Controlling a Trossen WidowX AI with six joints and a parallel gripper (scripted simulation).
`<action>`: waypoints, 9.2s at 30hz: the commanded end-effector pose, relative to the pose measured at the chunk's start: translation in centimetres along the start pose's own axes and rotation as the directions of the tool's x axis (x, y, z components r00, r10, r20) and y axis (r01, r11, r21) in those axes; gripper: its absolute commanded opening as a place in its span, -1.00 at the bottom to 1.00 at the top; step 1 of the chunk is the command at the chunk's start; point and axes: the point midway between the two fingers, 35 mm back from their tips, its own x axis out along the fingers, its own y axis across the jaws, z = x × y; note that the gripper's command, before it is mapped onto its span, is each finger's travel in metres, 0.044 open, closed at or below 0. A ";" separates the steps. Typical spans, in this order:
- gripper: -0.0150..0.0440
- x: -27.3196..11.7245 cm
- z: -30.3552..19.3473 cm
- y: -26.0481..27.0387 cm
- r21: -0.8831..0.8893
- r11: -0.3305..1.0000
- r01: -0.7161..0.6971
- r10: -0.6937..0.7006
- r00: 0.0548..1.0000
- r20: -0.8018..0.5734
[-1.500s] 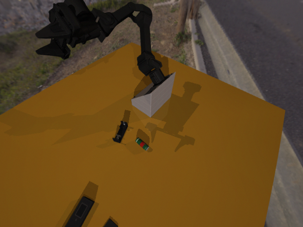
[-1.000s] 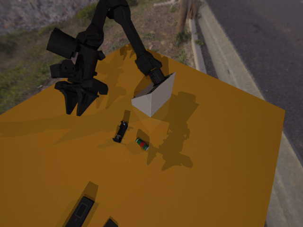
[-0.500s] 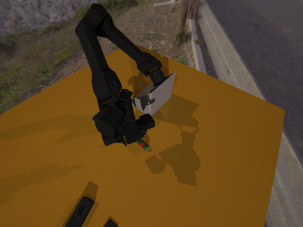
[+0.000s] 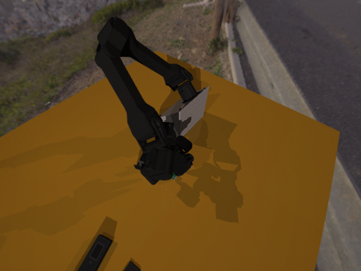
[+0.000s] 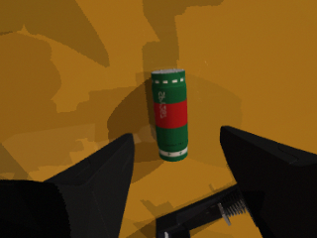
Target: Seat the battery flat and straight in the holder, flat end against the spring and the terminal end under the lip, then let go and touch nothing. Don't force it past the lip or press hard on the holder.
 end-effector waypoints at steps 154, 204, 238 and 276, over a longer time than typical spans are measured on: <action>-0.21 2.8 -12.3 -3.4 0.905 0.425 -0.002 0.457 0.864 -0.213; -0.21 3.2 -11.4 -4.8 0.910 0.413 -0.027 0.425 0.890 -0.167; -0.21 3.8 -11.3 -4.4 0.912 0.406 -0.059 0.316 0.945 -0.080; -0.21 4.1 -11.9 -3.9 0.903 0.423 -0.072 0.177 0.984 -0.004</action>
